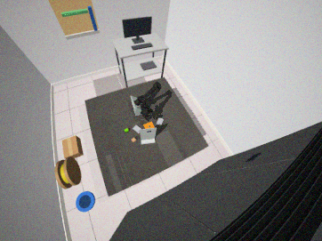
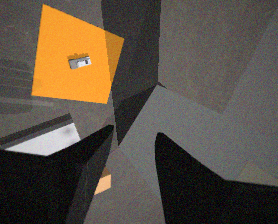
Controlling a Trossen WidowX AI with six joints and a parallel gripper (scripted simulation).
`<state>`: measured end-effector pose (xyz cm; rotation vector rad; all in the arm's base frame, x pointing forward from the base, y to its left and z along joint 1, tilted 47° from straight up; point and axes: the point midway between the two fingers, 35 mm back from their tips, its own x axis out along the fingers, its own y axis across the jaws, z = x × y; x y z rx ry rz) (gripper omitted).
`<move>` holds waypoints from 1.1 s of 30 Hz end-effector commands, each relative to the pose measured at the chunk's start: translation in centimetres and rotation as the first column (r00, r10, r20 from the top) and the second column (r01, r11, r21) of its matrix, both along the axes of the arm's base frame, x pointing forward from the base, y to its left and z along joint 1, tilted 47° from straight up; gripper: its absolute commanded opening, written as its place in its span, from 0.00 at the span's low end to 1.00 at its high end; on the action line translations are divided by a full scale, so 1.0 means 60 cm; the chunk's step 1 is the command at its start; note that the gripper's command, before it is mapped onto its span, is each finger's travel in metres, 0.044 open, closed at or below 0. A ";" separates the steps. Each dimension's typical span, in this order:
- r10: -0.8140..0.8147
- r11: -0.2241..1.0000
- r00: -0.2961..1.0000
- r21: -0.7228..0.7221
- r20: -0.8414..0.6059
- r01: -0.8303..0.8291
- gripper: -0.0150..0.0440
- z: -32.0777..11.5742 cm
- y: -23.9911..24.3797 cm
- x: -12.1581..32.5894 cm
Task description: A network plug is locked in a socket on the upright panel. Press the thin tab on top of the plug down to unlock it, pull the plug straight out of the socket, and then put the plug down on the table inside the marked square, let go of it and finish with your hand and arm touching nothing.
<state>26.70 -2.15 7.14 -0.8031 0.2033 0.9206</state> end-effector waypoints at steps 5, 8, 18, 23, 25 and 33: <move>0.002 1.000 1.000 0.006 0.025 -0.002 0.52 0.038 -0.023 -0.008; -0.001 1.000 1.000 0.011 0.030 0.000 0.52 0.051 -0.030 -0.012; -0.004 1.000 0.999 0.016 0.038 0.004 0.65 0.066 -0.038 -0.017; -0.004 1.000 0.999 0.016 0.038 0.004 0.87 0.066 -0.038 -0.017; -0.004 1.000 0.999 0.016 0.038 0.004 0.96 0.066 -0.038 -0.017; -0.004 1.000 0.999 0.016 0.038 0.004 1.00 0.066 -0.038 -0.017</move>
